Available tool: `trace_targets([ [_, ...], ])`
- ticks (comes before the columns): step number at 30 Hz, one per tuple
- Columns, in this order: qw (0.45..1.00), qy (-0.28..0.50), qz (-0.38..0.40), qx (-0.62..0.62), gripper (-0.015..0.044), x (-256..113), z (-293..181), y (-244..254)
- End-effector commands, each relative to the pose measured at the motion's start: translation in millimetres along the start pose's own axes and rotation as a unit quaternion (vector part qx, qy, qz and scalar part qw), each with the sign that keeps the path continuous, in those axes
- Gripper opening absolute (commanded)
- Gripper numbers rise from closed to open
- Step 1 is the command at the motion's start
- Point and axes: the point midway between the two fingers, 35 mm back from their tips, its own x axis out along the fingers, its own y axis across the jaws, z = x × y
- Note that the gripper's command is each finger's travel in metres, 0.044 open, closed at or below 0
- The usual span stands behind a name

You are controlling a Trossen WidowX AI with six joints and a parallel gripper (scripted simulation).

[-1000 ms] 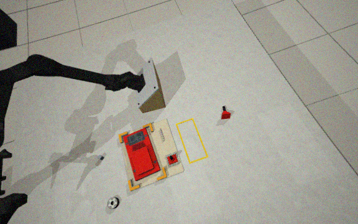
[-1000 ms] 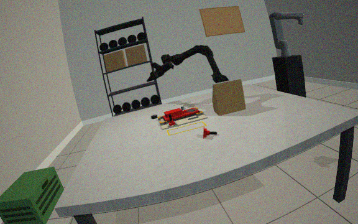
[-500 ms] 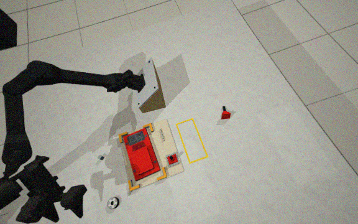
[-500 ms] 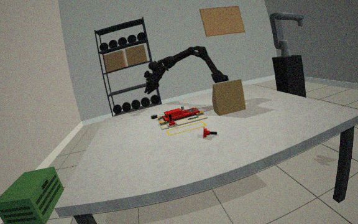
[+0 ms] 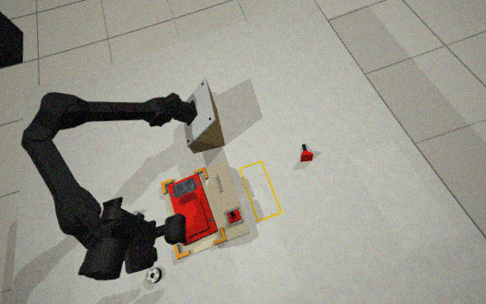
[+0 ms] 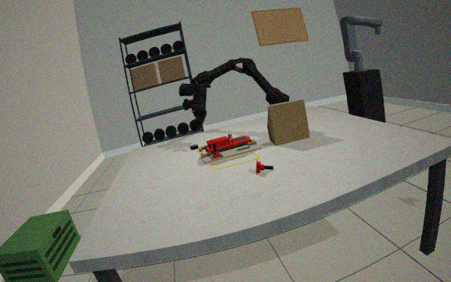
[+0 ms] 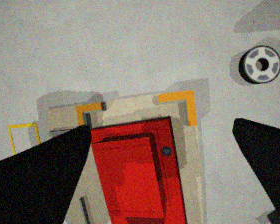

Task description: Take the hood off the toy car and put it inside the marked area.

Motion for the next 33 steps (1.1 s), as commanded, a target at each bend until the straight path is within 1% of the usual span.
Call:
trace_targets([
  [1,0.997,0.065,-0.032,-0.029,0.0440,6,-30,29],
  [5,0.985,0.125,-0.090,-0.074,0.0440,5,-62,54],
  [8,0.979,0.141,-0.114,-0.092,0.0440,3,-73,60],
  [33,0.979,0.141,-0.114,-0.092,0.0440,16,-73,57],
])
